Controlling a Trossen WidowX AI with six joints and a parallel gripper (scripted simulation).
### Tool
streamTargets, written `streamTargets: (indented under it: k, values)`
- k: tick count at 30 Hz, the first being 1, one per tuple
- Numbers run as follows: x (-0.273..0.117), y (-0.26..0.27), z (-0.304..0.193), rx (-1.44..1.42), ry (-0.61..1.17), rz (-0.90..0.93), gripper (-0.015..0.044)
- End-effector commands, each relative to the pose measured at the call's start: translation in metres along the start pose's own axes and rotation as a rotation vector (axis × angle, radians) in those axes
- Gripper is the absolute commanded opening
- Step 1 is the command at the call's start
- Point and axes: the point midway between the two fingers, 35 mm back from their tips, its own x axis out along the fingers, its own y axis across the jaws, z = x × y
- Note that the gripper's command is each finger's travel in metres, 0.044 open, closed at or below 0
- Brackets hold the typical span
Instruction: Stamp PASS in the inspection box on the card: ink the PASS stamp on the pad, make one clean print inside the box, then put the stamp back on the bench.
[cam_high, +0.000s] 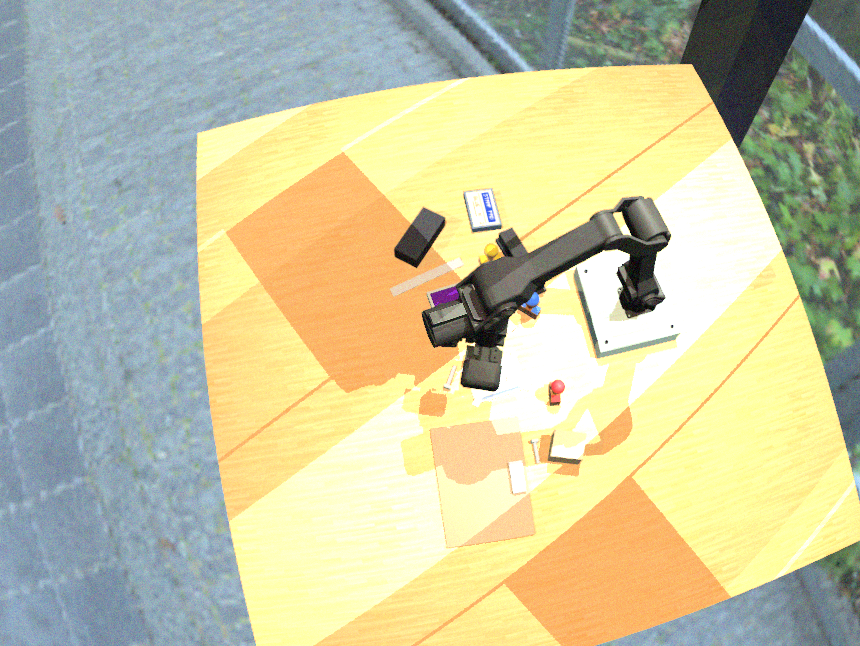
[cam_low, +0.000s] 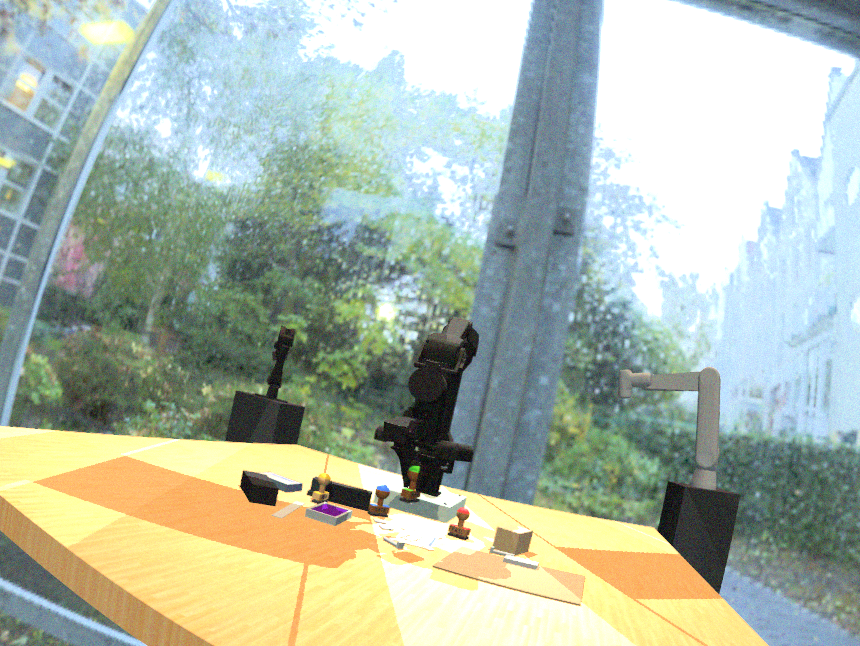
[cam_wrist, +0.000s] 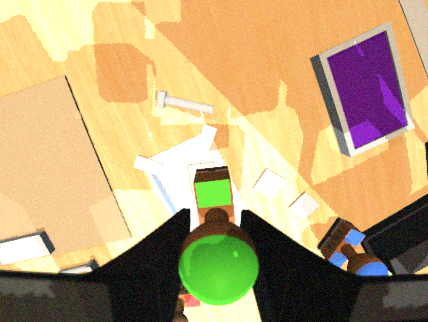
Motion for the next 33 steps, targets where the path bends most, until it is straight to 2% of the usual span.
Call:
streamTargets:
  k: [1,10,33]
  values:
    - [0.0,-0.01,0.023,-0.001,0.0,-0.001,0.0]
    - [0.001,-0.038,0.067,-0.004,-0.004,-0.003,0.0]
    - [0.03,-0.039,0.069,-0.004,-0.004,-0.003,0.0]
